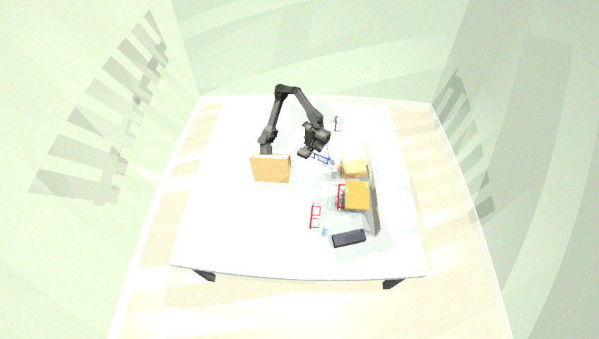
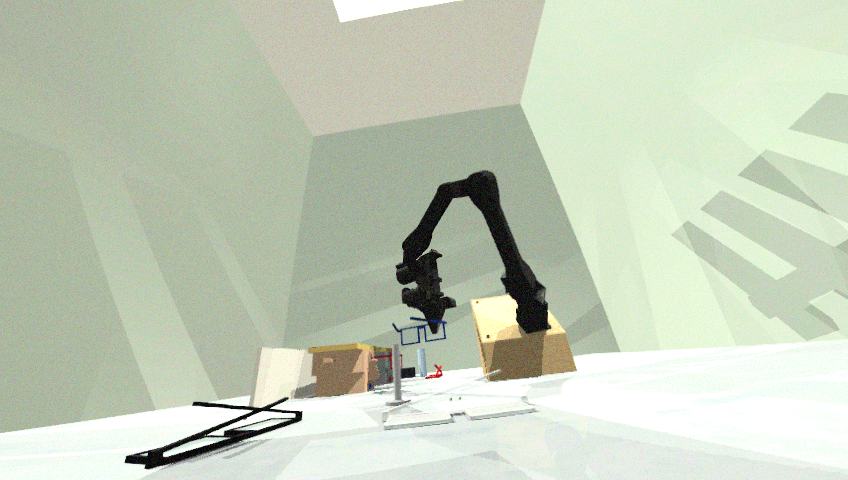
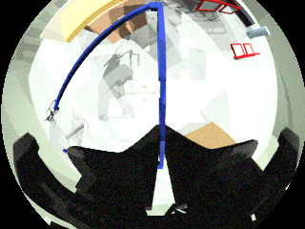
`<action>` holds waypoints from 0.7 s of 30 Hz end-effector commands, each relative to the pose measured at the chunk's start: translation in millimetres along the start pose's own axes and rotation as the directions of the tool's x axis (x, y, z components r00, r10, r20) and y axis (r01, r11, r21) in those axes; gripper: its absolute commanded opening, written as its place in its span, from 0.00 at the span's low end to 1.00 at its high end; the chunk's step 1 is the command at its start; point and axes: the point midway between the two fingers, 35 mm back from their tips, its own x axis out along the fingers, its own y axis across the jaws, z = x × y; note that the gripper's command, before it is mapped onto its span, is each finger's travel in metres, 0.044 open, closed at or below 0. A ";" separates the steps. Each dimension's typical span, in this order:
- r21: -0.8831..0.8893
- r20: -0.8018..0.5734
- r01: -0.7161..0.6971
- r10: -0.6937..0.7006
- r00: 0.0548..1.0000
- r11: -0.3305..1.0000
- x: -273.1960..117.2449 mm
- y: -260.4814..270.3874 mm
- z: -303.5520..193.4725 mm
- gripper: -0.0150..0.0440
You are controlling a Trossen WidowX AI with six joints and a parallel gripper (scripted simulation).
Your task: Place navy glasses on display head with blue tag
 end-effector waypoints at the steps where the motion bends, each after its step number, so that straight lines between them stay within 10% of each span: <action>1: -0.006 0.012 0.012 -0.012 1.000 1.000 -3.5 16.0 -1.2 0.25; 21: -0.005 0.028 0.028 -0.028 0.999 1.000 -1.9 125.6 -55.7 0.25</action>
